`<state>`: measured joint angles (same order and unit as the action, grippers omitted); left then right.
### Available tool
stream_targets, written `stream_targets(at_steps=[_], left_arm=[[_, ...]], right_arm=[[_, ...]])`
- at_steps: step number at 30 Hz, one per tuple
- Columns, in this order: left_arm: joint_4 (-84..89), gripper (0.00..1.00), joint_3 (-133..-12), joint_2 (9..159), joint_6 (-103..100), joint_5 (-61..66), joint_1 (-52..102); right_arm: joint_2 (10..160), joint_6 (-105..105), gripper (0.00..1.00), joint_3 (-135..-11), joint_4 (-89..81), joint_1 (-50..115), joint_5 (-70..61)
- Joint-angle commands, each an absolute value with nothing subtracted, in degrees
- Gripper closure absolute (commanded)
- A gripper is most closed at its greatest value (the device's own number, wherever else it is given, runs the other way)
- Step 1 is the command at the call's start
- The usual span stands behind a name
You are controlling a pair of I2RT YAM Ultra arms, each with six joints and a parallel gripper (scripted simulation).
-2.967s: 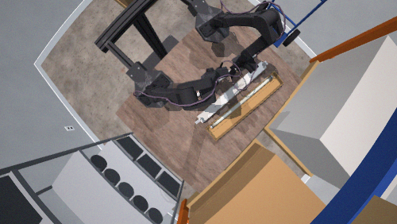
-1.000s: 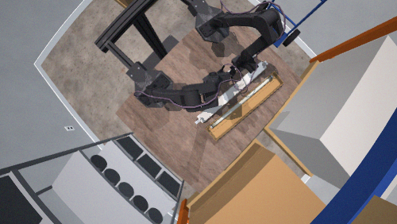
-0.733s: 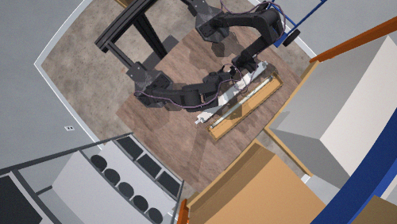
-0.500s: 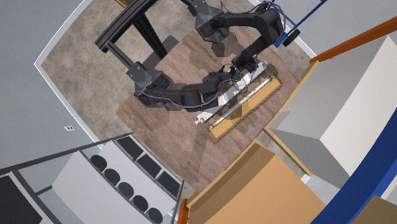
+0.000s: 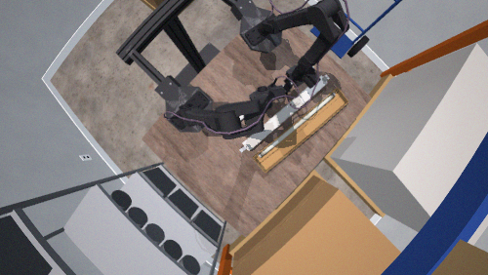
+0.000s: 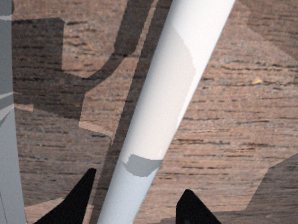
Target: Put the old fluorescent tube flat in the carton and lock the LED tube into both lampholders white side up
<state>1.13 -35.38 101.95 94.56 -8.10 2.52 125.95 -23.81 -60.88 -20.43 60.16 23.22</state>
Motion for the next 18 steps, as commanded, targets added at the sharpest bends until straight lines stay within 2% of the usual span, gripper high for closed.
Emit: stream_targets(at_steps=[1,15,18], left_arm=[[6.77,0.51,-34.27,98.16,93.58,-8.69,3.58],[6.92,0.51,-36.04,97.63,94.1,-7.51,2.42],[6.92,0.51,-35.39,98.3,93.92,-7.51,3.86]], right_arm=[[122.18,-21.99,0.51,-62.84,-24.31,62.31,23.47],[122.09,-23.27,0.51,-59.17,-22.32,62.71,22.79],[121.68,-23.0,0.51,-62.46,-22.89,62.75,22.77]])
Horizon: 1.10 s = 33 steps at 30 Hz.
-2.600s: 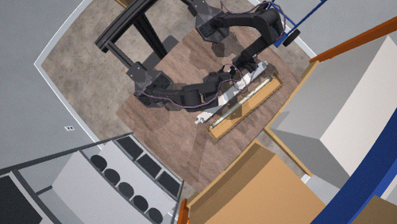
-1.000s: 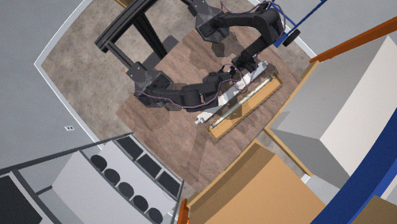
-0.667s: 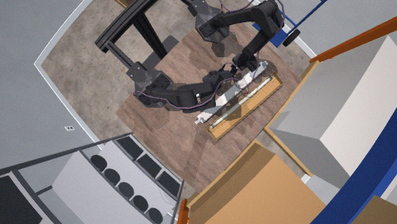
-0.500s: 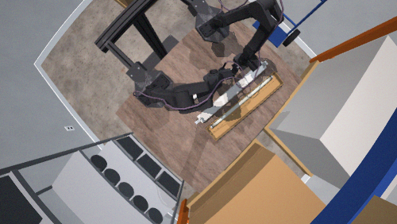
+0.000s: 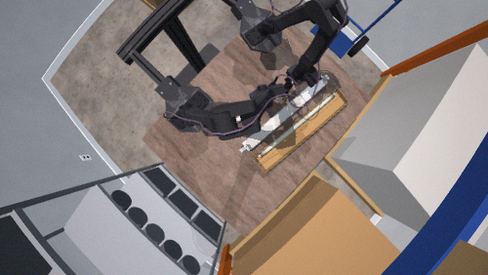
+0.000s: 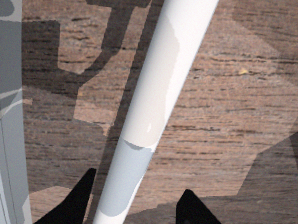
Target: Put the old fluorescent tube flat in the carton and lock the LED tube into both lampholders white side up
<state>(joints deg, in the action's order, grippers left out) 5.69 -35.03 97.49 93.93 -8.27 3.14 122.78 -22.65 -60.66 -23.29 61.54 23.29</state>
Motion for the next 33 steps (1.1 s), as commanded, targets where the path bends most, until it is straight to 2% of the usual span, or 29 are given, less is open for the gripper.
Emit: stream_targets(at_steps=[1,33], left_arm=[[6.89,0.51,-35.34,97.63,93.76,-7.56,3.69],[4.99,0.51,-36.17,97.14,93.64,-8.45,3.15]], right_arm=[[121.57,-22.83,0.51,-62.33,-22.9,62.75,22.77],[120.81,-22.93,0.51,-60.63,-23.02,62.71,22.78]])
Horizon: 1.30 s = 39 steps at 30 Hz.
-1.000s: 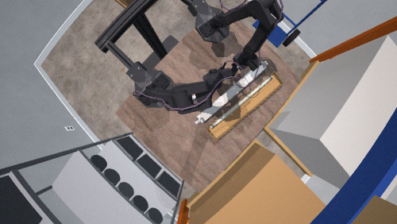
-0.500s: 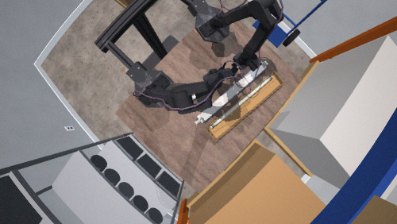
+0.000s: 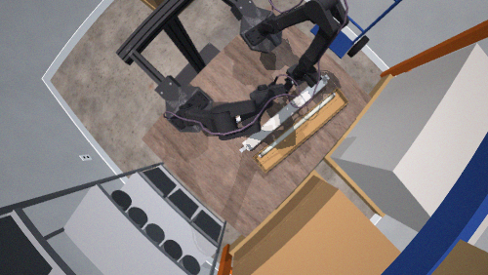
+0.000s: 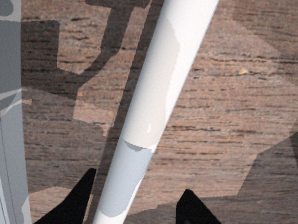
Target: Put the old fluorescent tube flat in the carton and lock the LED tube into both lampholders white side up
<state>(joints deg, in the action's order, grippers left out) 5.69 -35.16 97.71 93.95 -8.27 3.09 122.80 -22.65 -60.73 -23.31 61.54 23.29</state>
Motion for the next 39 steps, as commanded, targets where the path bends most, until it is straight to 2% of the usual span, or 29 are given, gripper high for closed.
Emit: stream_targets(at_steps=[1,12,22,23,25,29,39], left_arm=[[4.95,0.51,-36.2,97.12,93.62,-8.53,3.16],[5.23,0.51,-35.97,97.29,93.79,-7.69,3.12],[5.24,0.51,-35.96,97.29,93.79,-7.69,3.13],[2.67,0.51,-37.78,93.67,91.91,-7.37,2.1],[4.04,0.51,-39.63,91.91,83.12,-5.21,2.33],[4.33,0.51,-38.87,92.4,75.8,-5.99,3.1],[2.8,0.51,-45.23,82.59,55.72,-4.03,2.32]], right_arm=[[120.81,-22.94,0.51,-60.63,-23.02,62.71,22.78],[119.16,-24.09,0.51,-58.17,-21.64,61.38,22.77],[113.24,-28.37,0.51,-47.92,-15.85,57.48,22.42],[110.02,-27.95,0.51,-48.89,-12.04,55.74,23.12],[107.0,-24.94,0.51,-53.48,-15.06,52.56,20.39],[106.05,-21.46,0.51,-50.34,-13.31,50.27,17.34],[92.44,-15.65,0.51,-53.77,-9.33,36.69,12.55]])
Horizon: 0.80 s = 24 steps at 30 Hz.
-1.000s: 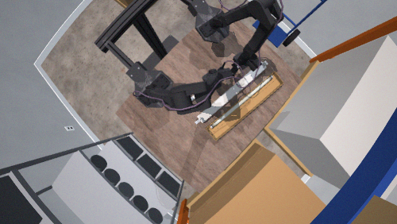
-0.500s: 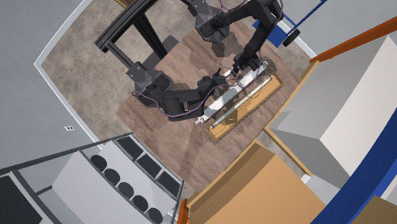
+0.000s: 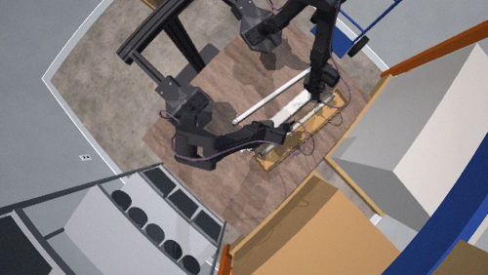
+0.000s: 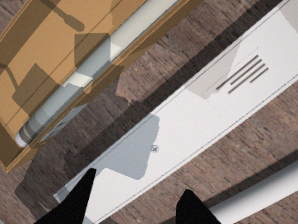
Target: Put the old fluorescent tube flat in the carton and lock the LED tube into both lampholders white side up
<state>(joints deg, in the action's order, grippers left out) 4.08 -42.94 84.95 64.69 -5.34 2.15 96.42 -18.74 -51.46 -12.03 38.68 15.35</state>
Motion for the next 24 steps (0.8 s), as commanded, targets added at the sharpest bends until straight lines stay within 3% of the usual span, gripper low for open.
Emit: stream_targets(at_steps=[1,24], left_arm=[[2.88,0.51,-45.74,81.92,53.73,-4.14,1.47],[1.42,0.51,-55.5,68.55,17.9,-1.77,0.86]], right_arm=[[91.31,-15.07,0.51,-54.04,-8.96,35.48,12.07],[71.96,-4.46,0.51,-59.37,-2.37,13.94,3.58]])
